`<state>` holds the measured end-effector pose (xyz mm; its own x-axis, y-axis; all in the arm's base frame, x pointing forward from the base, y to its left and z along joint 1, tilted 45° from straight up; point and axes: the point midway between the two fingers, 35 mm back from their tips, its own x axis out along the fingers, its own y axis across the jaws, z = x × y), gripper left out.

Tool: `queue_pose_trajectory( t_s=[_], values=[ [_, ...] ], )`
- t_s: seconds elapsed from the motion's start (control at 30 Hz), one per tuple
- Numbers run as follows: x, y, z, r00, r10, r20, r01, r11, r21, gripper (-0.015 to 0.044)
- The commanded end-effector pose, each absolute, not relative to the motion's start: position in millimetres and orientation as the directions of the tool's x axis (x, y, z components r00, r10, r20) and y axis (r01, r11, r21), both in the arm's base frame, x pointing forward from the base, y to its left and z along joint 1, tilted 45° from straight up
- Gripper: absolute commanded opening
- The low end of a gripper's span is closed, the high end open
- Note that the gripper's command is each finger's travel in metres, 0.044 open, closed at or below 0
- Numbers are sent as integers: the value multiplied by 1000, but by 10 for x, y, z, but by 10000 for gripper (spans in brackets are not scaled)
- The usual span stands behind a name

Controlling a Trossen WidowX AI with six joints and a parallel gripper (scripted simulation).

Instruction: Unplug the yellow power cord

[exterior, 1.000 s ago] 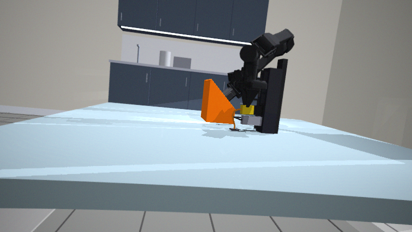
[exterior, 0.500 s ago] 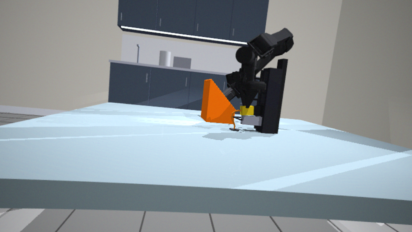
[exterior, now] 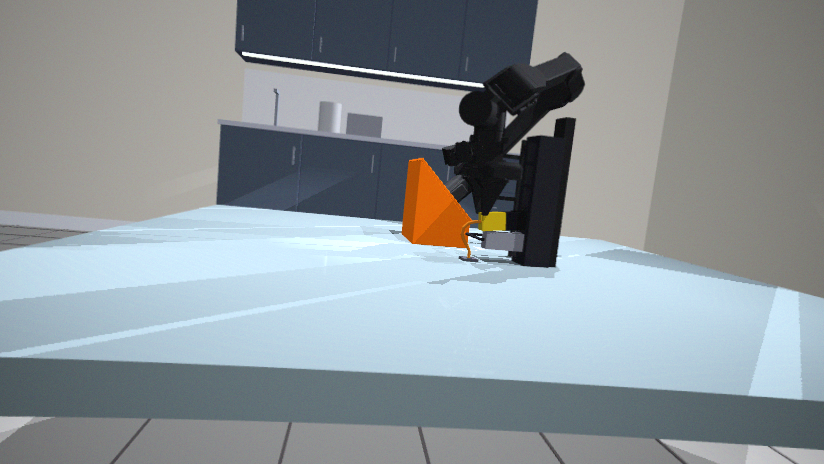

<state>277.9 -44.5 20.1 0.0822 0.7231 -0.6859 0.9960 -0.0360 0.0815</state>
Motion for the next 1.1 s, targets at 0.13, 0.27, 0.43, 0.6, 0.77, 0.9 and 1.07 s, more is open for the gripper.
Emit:
queue_pose_trajectory(
  t_s=[0.13, 0.27, 0.43, 0.6, 0.77, 0.9, 1.07],
  values=[
    [2758, -588, 112, 83, 699, -710, 996, -46, 71, 79],
    [2758, -588, 112, 83, 699, -710, 996, -46, 71, 160],
    [2758, -588, 112, 83, 699, -710, 996, -46, 71, 160],
    [2747, -647, 160, 97, 695, -713, 995, -65, 73, 160],
    [2742, -671, 180, 103, 693, -714, 995, -72, 74, 160],
    [2742, -660, 192, 103, 693, -714, 995, -72, 74, 160],
    [2745, -611, 240, 103, 693, -714, 995, -72, 74, 160]
  ],
)
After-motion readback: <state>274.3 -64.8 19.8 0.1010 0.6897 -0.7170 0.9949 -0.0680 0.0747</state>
